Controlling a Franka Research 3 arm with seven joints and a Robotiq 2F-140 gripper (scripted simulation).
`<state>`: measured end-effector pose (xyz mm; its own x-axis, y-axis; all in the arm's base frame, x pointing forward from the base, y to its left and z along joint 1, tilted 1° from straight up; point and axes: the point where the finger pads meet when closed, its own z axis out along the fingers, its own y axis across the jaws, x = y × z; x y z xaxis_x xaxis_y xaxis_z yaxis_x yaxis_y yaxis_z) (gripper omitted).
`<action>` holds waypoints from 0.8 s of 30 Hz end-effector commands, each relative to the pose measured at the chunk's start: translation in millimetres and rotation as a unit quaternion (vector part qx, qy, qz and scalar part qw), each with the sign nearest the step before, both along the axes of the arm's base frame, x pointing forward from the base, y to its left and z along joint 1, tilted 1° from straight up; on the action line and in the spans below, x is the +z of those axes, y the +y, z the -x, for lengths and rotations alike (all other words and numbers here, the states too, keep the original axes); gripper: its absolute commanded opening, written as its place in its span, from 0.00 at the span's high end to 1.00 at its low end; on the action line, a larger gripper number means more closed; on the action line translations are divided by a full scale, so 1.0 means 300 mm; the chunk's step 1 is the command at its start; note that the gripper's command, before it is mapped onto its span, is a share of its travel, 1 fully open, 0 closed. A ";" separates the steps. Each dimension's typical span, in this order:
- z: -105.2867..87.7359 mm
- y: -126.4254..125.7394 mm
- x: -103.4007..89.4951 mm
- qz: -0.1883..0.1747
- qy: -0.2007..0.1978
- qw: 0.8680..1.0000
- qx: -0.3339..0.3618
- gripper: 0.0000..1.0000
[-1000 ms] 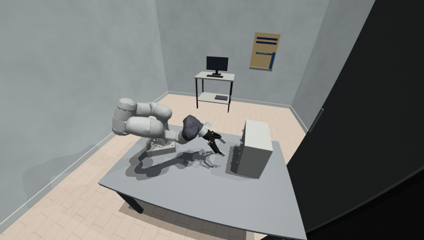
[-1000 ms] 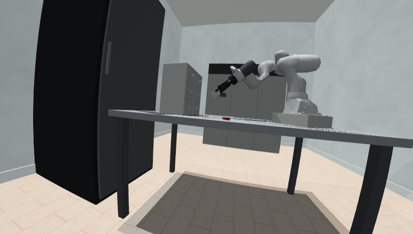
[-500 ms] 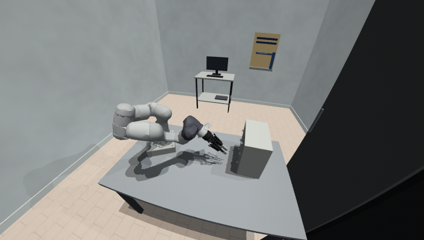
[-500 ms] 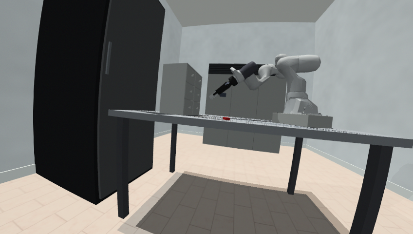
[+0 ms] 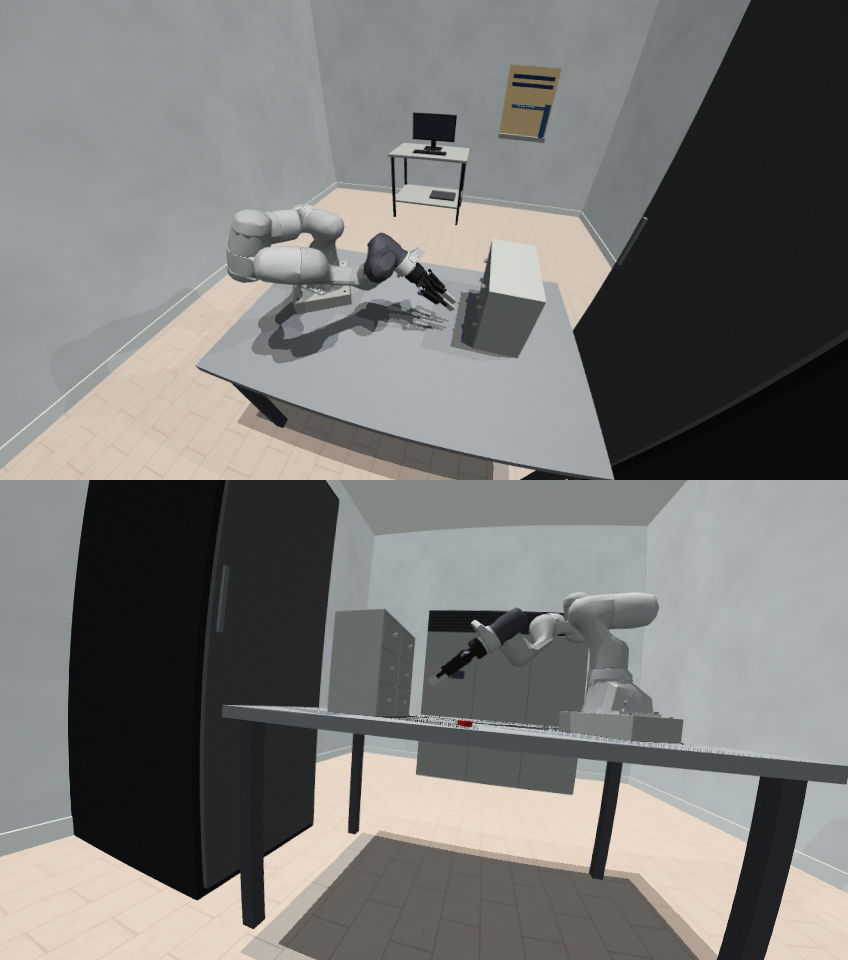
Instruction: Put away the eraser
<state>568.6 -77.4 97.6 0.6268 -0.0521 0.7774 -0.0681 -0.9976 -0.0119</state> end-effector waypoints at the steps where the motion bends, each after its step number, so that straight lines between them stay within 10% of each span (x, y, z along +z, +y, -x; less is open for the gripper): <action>1: -0.020 -0.006 -0.026 0.000 -0.001 1.000 -0.003 0.80; 24: -0.201 -0.016 -0.261 0.000 -0.001 1.000 -0.003 0.80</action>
<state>625.0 -81.1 22.4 0.6291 -0.0572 0.7752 -0.0728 -0.9972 -0.0145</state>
